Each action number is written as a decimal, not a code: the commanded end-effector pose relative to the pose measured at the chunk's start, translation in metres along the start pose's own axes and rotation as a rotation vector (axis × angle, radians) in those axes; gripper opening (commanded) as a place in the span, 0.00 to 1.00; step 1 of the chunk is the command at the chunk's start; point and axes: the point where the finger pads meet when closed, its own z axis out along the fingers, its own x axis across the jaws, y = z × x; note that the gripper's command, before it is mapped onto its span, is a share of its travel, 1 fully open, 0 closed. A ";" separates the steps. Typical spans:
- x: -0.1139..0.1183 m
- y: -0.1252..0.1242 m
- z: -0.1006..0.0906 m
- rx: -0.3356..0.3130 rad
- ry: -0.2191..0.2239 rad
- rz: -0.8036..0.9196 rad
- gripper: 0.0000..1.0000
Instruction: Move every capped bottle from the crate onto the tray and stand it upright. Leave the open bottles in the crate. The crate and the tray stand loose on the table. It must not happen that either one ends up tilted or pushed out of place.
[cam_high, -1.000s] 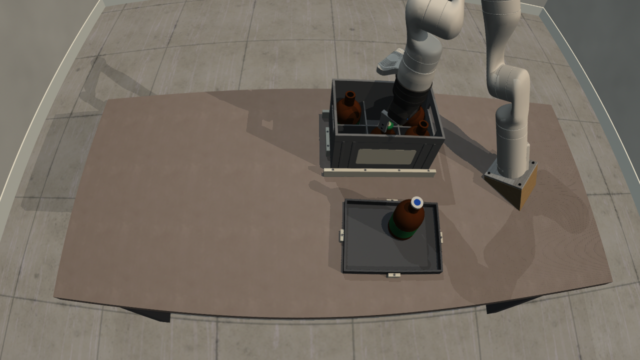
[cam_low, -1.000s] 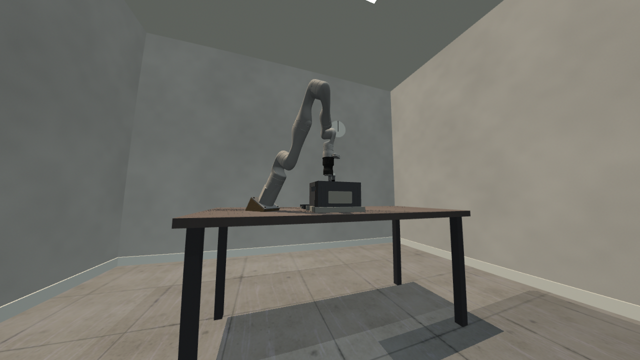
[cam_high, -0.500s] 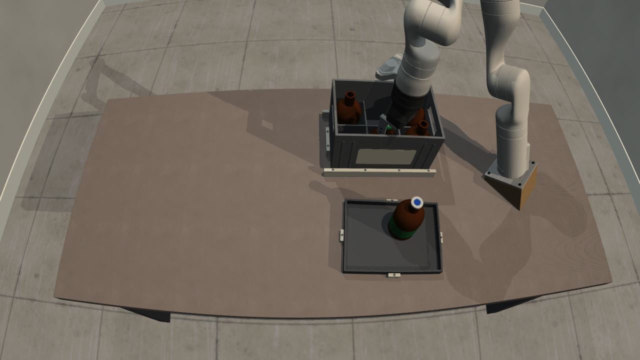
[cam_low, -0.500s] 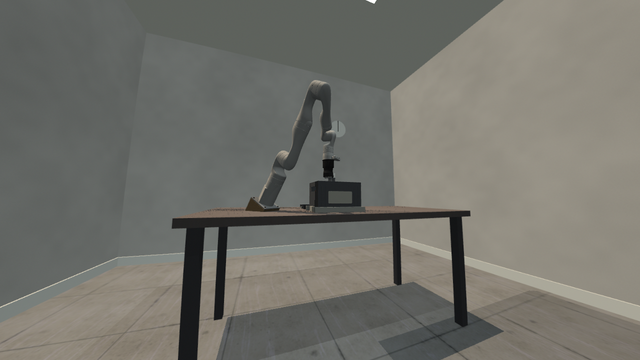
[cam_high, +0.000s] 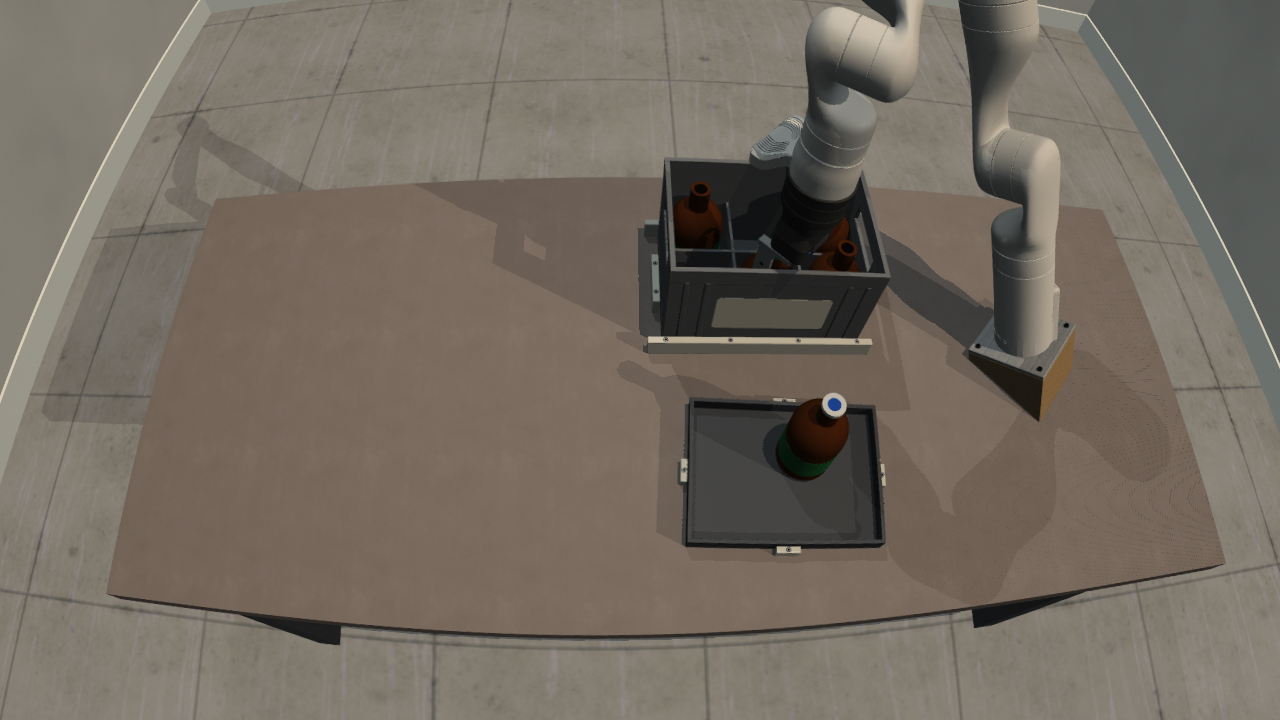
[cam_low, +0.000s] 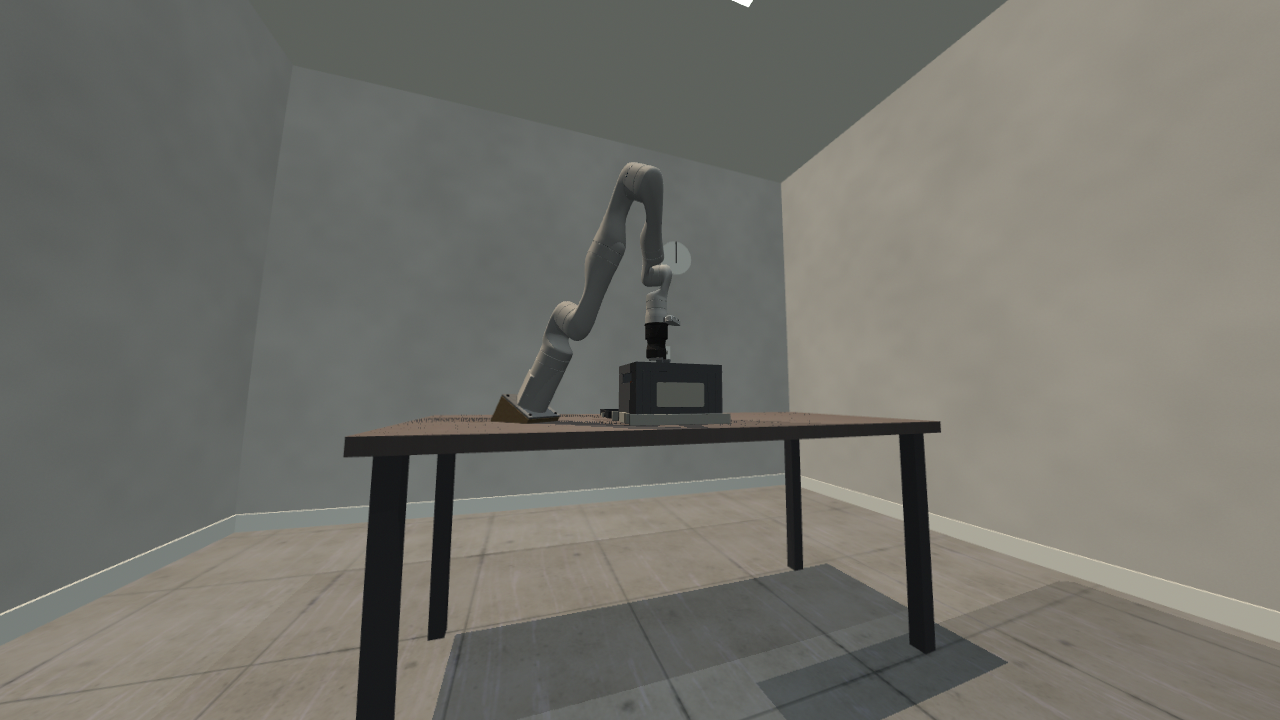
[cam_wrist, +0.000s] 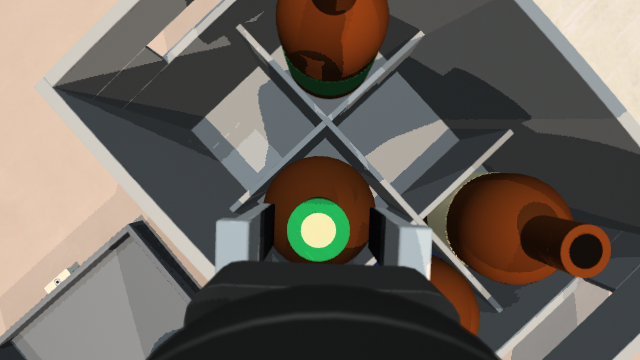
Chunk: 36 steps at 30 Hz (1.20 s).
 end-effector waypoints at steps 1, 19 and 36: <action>0.001 0.000 0.003 0.000 0.004 -0.001 1.00; 0.001 0.000 0.007 0.000 0.002 -0.001 0.00; 0.000 0.000 0.006 0.000 0.000 -0.001 0.00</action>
